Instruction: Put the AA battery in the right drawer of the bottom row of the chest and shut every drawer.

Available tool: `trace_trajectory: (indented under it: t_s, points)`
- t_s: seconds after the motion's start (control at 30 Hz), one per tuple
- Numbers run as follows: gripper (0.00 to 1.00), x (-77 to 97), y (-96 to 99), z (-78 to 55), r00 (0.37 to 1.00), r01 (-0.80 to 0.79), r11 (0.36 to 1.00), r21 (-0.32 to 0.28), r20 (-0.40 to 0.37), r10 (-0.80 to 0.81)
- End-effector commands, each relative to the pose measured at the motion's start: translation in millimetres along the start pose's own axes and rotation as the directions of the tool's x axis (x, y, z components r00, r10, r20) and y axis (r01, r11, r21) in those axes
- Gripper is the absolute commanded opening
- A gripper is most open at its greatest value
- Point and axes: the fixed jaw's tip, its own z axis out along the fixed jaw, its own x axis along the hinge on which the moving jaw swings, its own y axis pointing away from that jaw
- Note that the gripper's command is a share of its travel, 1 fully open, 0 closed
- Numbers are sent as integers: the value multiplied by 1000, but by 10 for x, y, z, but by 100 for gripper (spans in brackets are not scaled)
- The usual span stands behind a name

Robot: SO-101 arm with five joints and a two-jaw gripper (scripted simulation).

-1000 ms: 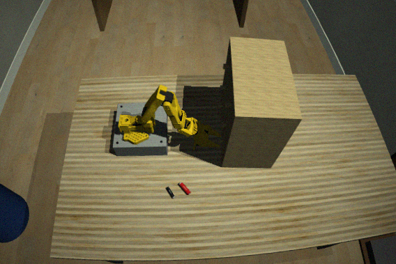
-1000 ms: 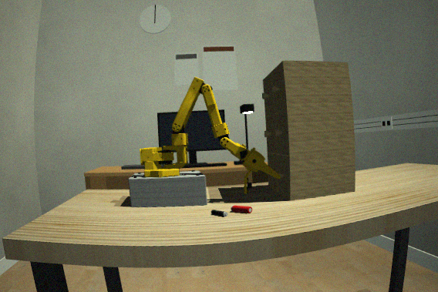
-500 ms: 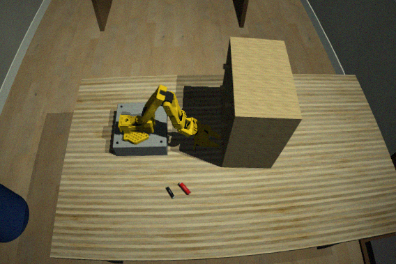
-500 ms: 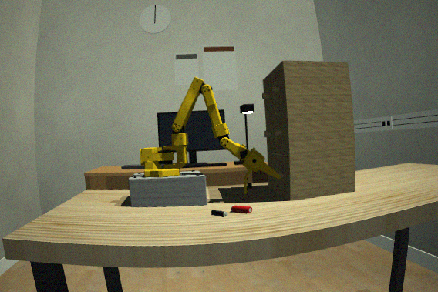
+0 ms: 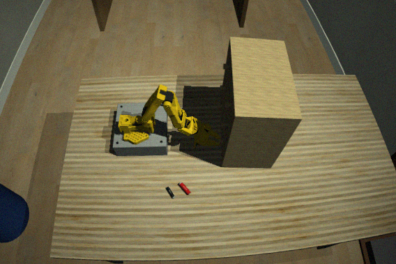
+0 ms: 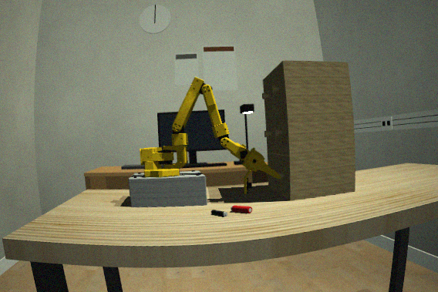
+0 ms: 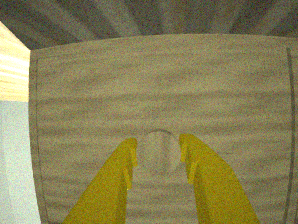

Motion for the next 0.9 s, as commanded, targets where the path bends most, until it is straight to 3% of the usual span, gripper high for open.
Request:
trace_trajectory:
  t_s: [0.0,0.2,0.87]
  points:
    - [4,1,25,16,1000,0,1000,-10,-5,0]
    - [0,1,25,16,1000,0,1000,-10,-5,0]
    - [0,-2,25,10,1000,-1,1000,-10,-5,1]
